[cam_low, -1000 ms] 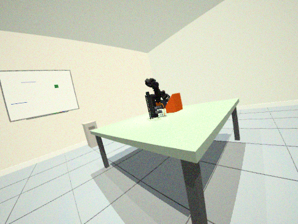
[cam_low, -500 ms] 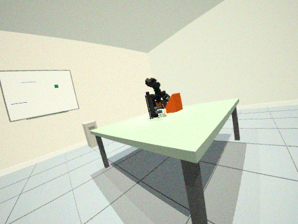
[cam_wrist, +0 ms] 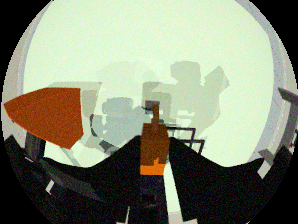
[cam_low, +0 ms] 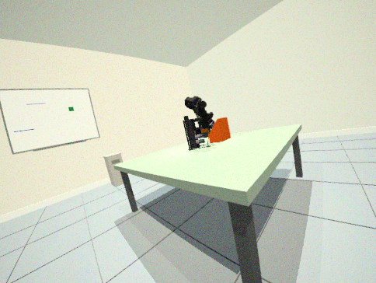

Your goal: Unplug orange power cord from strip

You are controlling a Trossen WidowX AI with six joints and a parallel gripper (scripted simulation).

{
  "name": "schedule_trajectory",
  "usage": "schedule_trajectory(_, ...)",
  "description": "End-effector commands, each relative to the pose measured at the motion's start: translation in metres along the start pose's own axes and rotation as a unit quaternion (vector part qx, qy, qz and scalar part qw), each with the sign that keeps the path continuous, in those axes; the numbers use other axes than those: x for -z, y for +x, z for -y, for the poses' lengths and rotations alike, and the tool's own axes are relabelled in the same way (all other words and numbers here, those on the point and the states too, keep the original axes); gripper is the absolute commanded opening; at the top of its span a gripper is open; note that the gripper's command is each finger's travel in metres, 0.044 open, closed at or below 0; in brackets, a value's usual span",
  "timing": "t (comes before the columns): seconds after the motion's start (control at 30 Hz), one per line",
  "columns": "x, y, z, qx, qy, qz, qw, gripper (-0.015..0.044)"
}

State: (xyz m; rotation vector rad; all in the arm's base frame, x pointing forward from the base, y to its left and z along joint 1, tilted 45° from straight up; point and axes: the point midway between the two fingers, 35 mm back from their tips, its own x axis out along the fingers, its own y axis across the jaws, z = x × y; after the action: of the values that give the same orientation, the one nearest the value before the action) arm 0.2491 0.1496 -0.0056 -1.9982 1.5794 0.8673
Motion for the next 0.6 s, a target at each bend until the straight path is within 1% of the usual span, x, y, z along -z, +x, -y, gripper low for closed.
schedule_trajectory(0.0, 0.003, 0.0, 0.002, 0.005, 0.002, 0.002, 1.0, 0.0184)
schedule_trajectory(0.2, 0.003, 0.0, 0.002, 0.005, 0.002, 0.002, 1.0, 0.0341)
schedule_trajectory(0.33, -0.018, -0.006, 0.004, 0.005, 0.002, 0.003, 1.0, 0.044)
schedule_trajectory(0.47, -0.055, -0.013, 0.003, 0.005, 0.002, 0.004, 1.0, 0.044)
schedule_trajectory(0.57, -0.057, -0.013, 0.002, 0.005, 0.002, 0.004, 1.0, 0.044)
